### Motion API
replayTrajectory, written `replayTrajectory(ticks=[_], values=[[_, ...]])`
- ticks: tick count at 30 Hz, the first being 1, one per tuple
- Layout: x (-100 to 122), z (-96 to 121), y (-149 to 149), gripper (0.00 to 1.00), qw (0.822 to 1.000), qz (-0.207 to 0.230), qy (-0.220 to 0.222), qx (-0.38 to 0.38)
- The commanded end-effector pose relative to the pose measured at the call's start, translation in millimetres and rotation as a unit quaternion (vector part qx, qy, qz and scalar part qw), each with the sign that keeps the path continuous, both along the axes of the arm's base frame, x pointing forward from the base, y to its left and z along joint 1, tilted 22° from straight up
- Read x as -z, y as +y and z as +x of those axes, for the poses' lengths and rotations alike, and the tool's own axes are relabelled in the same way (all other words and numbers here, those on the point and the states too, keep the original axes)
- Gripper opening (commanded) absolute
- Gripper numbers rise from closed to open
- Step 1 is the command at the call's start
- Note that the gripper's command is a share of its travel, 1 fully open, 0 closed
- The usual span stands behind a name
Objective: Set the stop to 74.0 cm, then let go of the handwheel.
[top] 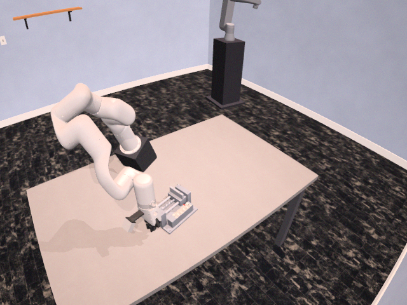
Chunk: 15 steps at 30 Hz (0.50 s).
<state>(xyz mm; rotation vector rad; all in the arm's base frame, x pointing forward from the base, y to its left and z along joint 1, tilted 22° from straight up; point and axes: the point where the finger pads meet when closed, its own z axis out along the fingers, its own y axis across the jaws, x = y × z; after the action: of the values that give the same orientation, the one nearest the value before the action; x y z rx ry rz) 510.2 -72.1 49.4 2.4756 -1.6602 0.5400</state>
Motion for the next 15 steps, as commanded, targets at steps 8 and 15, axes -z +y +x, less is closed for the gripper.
replayTrajectory(ticks=[8,15], values=[[-16,-5,4,0.06,1.000,0.000,0.000,0.000],[-25,-14,4,0.06,1.000,0.000,0.000,0.000]])
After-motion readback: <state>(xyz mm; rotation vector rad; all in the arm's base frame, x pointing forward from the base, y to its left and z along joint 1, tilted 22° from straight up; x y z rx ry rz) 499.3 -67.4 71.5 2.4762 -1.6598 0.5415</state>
